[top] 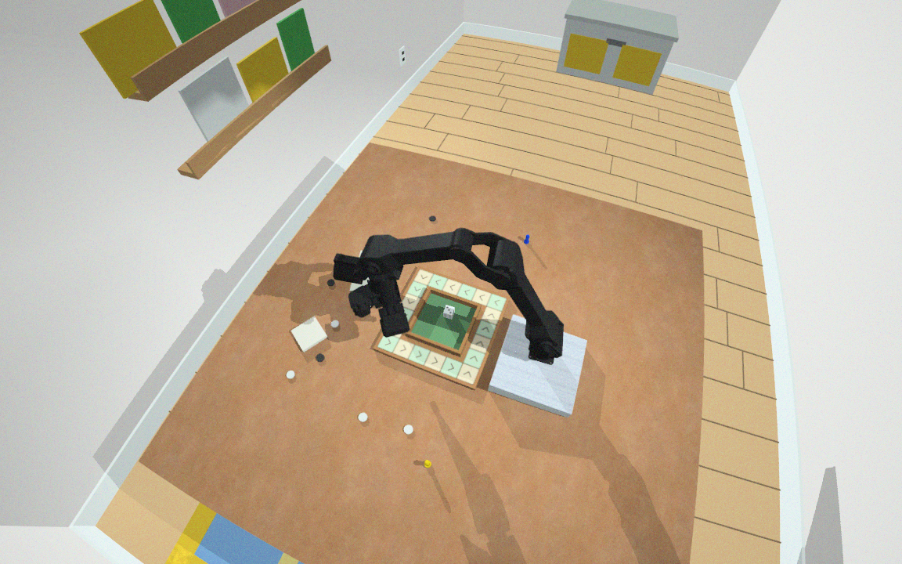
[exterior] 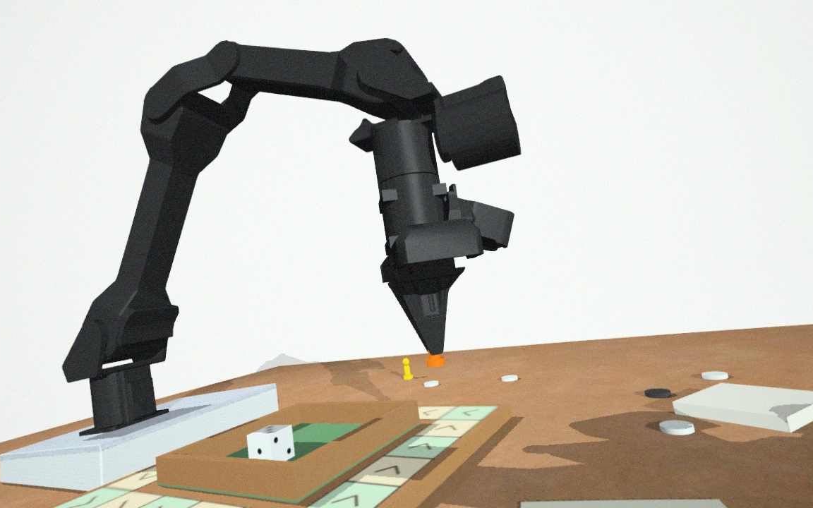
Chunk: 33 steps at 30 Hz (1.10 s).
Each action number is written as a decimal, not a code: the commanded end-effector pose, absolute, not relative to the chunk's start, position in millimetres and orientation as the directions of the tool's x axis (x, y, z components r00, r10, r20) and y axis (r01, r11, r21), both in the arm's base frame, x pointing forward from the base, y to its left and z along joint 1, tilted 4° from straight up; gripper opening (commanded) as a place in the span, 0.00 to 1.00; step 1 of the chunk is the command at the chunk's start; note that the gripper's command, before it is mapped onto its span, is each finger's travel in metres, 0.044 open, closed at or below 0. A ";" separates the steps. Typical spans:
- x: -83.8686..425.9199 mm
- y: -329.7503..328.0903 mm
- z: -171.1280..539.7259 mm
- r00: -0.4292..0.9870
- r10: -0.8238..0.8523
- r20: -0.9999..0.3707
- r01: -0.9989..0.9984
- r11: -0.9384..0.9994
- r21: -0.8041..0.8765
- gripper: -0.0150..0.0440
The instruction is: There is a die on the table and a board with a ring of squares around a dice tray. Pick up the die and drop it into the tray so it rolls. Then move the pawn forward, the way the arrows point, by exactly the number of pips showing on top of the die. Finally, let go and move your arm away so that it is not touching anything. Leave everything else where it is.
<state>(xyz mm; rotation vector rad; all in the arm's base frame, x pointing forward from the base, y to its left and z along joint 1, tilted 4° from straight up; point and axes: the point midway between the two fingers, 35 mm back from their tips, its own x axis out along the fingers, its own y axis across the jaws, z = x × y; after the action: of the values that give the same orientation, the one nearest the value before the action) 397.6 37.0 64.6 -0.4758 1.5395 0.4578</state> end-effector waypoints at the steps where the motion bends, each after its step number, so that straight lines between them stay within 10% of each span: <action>1: 395.5 42.6 57.0 -0.021 -0.015 -1.000 -0.550 0.835 -0.001 0.25; 33: 394.2 41.8 4.9 -0.021 -0.015 -1.000 -0.550 0.835 -0.001 0.25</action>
<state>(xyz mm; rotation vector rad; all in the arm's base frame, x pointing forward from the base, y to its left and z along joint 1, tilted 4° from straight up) 397.0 41.6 13.4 -0.4707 1.5340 0.4502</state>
